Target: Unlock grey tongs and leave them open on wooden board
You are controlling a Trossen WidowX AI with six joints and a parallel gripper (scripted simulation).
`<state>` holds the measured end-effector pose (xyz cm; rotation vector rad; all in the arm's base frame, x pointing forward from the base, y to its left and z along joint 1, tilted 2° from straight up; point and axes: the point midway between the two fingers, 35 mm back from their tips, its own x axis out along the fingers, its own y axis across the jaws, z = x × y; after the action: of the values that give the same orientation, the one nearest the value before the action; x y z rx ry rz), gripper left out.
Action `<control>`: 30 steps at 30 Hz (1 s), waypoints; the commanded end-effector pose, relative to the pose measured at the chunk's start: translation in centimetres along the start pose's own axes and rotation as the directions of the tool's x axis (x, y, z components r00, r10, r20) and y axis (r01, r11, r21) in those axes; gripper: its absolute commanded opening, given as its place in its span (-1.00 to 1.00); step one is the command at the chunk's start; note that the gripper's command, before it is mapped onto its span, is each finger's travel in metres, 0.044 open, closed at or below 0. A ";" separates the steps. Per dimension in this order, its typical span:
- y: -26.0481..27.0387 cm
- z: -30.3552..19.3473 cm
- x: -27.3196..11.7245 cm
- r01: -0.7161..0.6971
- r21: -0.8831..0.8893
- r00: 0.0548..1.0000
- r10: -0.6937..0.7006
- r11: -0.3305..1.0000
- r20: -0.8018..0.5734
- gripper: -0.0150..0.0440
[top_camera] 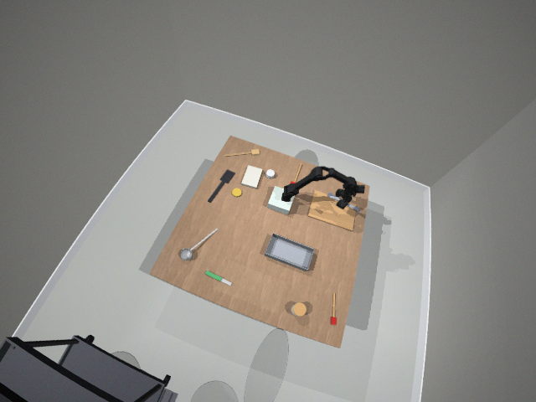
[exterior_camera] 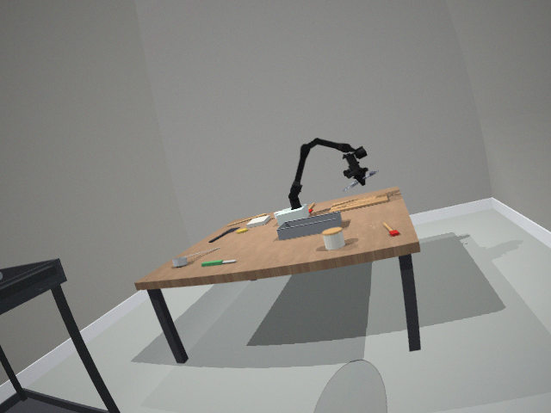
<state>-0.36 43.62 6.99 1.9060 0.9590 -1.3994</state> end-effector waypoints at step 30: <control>-0.3 0.2 -6.2 -0.015 0.019 0.739 0.024 1.000 -0.673 -1.00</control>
<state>-1.81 42.78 11.77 2.4258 1.2207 -0.7289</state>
